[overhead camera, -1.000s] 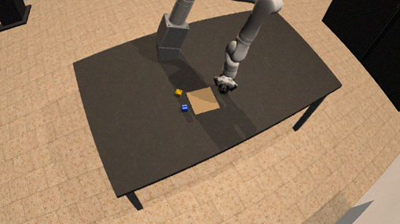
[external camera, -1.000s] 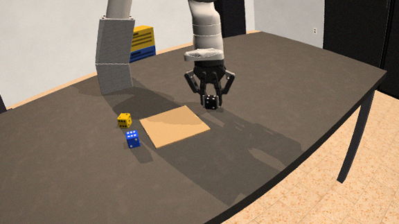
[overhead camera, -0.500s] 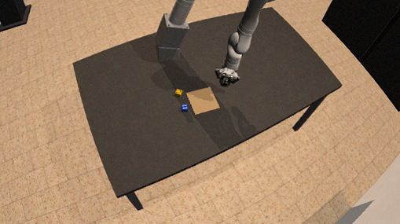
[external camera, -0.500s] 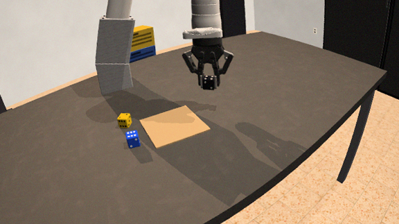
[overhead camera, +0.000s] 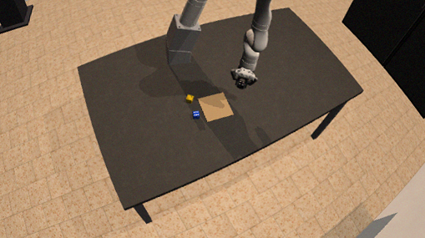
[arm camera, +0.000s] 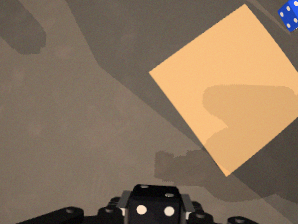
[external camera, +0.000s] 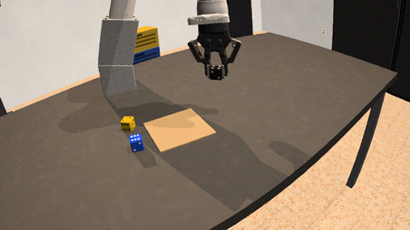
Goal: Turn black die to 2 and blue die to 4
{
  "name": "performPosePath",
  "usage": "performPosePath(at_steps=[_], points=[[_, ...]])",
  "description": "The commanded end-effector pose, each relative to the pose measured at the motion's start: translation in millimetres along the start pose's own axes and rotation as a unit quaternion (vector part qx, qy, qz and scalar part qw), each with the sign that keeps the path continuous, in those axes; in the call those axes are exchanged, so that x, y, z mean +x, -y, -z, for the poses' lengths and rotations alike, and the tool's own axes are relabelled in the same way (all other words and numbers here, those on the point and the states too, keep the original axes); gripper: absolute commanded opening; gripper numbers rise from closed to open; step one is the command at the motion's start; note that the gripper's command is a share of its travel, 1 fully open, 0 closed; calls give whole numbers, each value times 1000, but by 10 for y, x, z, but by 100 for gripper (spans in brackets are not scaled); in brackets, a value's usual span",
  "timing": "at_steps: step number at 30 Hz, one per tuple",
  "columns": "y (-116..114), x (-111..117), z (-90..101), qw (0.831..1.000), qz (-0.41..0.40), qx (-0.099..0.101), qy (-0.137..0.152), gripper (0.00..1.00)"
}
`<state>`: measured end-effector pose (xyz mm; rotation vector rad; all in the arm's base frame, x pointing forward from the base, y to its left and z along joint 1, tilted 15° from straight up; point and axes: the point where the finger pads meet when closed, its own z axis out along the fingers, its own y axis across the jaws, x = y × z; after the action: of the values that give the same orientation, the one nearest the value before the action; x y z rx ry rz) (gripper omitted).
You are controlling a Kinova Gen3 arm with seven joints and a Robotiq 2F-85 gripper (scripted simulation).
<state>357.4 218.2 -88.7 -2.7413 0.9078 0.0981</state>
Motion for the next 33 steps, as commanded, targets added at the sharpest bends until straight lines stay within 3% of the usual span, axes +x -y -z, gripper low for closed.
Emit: performPosePath(at_steps=[1,24,33], points=[[-3,70,51,1000,-8,4,-3,26],[0,71,66,1000,-1,4,-3,26],[35,69,51,994,111,6,-5,26]])
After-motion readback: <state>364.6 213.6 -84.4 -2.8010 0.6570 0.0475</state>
